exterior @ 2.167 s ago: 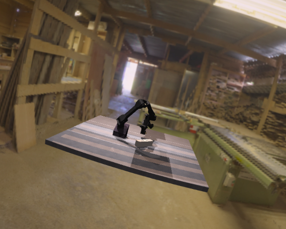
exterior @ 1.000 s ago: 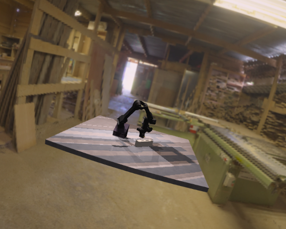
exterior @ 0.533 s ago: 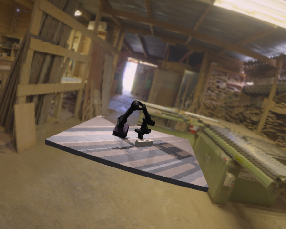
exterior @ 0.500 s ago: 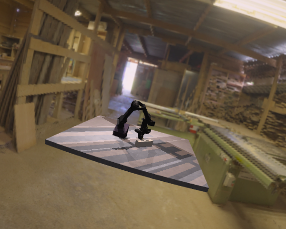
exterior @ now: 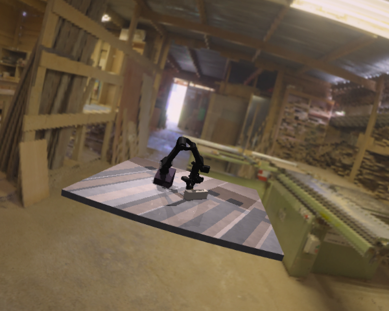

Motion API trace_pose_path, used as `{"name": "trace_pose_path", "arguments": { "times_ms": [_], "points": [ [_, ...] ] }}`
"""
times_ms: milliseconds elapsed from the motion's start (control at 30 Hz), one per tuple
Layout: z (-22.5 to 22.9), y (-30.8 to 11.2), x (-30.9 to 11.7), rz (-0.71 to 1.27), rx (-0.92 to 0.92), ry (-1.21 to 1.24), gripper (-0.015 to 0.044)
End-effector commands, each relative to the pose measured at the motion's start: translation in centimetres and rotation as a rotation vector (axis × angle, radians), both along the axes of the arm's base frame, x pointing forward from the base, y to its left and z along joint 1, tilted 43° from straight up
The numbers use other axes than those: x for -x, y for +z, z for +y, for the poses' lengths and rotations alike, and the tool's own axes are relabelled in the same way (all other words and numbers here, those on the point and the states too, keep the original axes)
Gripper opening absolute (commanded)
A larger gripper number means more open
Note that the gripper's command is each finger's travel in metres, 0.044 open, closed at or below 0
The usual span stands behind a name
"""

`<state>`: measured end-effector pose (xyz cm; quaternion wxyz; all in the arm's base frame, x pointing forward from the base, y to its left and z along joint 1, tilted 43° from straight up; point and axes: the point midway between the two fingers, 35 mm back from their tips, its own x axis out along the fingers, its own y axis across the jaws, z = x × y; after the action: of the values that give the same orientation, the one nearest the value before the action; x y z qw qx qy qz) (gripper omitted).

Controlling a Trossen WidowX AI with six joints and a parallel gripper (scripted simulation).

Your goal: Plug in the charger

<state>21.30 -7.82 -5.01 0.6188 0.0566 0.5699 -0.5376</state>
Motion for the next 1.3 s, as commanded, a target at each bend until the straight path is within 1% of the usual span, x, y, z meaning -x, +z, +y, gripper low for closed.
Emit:
{"name": "trace_pose_path", "arguments": {
  "times_ms": [0,700,1267],
  "points": [
    [-0.6,0.5,-0.5,-0.005,0.006,0.0,0.0],
    [-3.4,2.3,-2.5,-0.014,0.013,-0.011,0.0],
    [-3.4,2.3,-2.6,-0.015,0.013,-0.012,0.0]
  ]
}}
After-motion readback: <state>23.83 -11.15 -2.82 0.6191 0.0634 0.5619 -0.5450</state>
